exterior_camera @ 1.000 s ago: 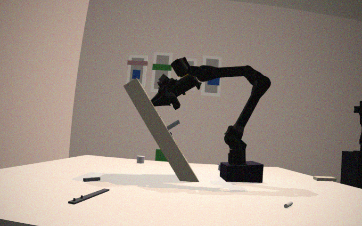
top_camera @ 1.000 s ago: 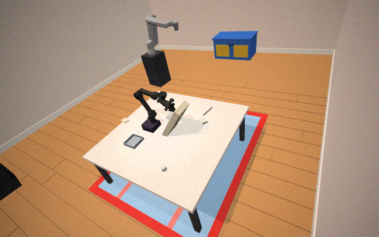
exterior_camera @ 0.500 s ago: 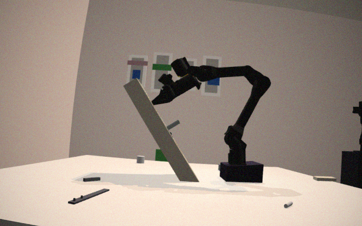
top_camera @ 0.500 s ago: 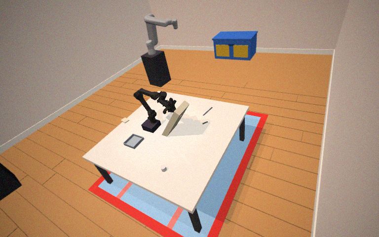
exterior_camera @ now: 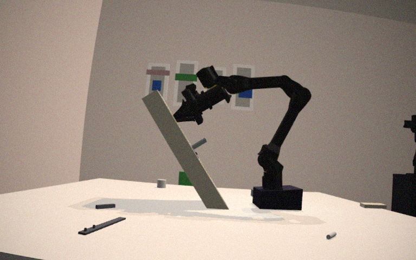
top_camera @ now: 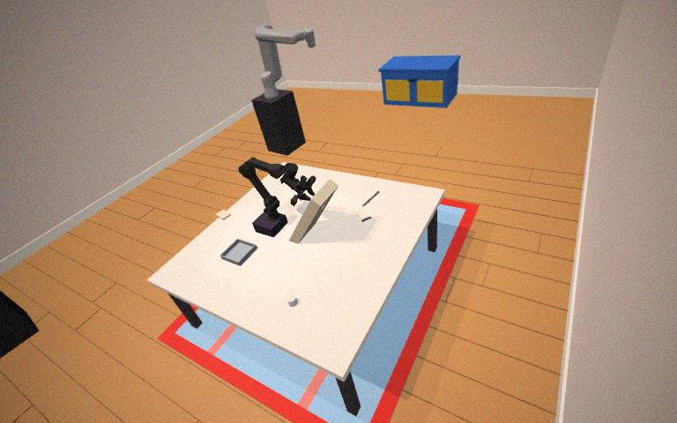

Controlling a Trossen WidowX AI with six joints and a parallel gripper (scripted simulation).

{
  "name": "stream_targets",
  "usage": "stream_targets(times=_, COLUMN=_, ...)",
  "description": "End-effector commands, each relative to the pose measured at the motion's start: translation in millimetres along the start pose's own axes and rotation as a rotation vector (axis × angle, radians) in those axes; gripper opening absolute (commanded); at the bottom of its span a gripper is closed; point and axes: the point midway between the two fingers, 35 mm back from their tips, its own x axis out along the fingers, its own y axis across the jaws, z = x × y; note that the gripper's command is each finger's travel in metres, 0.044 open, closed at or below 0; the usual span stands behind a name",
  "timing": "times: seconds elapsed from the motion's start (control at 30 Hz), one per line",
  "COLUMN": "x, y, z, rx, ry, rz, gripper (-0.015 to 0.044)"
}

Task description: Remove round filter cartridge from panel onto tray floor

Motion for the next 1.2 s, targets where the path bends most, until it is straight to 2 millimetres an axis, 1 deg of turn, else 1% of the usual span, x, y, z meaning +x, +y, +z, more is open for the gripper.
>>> stream_targets(times=0.0, x=2.3, y=-0.1, z=1.0, rx=0.028, ry=0.001, rz=-0.001, gripper=0.0)
stream_targets(times=0.37, x=-64.2, y=0.0, z=1.3, rx=-0.03, ry=0.005, rz=-0.002, gripper=0.0)
stream_targets(times=0.43, x=-72.5, y=-0.2, z=0.2, rx=-0.037, ry=0.006, rz=-0.002, gripper=0.0)
stream_targets(times=0.57, x=-73.5, y=-0.4, z=-0.4, rx=-0.038, ry=0.006, rz=-0.002, gripper=0.0)
stream_targets(times=0.63, x=-73.2, y=-1.5, z=-4.3, rx=-0.038, ry=0.006, rz=-0.002, gripper=0.0)
stream_targets(times=1.17, x=-67.8, y=-16.0, z=-53.7, rx=-0.038, ry=0.008, rz=-0.003, gripper=0.0)
